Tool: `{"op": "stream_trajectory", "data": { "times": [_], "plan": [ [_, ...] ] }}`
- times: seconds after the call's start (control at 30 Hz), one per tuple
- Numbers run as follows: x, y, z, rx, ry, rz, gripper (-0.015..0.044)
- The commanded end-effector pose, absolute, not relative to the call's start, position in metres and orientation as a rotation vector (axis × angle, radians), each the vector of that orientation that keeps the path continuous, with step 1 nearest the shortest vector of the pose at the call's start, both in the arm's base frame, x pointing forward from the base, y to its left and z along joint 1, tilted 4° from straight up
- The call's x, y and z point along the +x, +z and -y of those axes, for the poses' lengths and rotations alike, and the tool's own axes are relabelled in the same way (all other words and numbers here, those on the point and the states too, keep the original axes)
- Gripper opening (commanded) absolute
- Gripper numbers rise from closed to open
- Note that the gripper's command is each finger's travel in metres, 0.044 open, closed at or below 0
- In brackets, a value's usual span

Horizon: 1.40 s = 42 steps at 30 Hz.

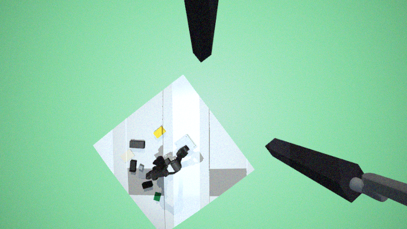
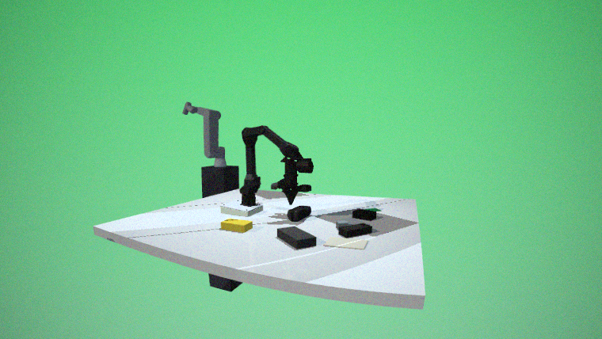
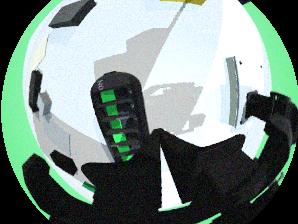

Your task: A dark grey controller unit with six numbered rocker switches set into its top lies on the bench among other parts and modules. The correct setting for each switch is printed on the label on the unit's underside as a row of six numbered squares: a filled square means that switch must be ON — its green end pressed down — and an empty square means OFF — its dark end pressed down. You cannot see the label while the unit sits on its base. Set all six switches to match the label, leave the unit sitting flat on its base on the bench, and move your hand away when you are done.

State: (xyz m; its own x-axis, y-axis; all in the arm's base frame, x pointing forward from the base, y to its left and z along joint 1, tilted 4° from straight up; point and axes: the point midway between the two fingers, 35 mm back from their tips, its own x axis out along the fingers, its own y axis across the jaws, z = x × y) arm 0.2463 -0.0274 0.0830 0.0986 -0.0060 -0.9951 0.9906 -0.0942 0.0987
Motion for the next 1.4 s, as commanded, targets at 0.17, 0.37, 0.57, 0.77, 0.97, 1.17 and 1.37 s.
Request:
{"op": "stream_trajectory", "data": {
  "times": [0.17, 0.37, 0.57, 0.77, 0.97, 1.17, 1.37],
  "plan": [
    [0.246, 0.103, 0.028, 1.322, -1.204, -1.088, 0.0105],
    [0.241, 0.133, 0.027, 1.322, -1.205, -1.089, 0.0263],
    [0.241, 0.133, 0.027, 1.322, -1.205, -1.089, 0.0315],
    [0.241, 0.133, 0.027, 1.322, -1.205, -1.089, 0.0157],
    [0.241, 0.133, 0.027, 1.322, -1.205, -1.089, 0.0000],
    [0.241, 0.133, 0.027, 1.322, -1.205, -1.089, 0.0000],
    [0.241, 0.133, 0.027, 1.322, -1.205, -1.089, 0.0000]
  ]
}}
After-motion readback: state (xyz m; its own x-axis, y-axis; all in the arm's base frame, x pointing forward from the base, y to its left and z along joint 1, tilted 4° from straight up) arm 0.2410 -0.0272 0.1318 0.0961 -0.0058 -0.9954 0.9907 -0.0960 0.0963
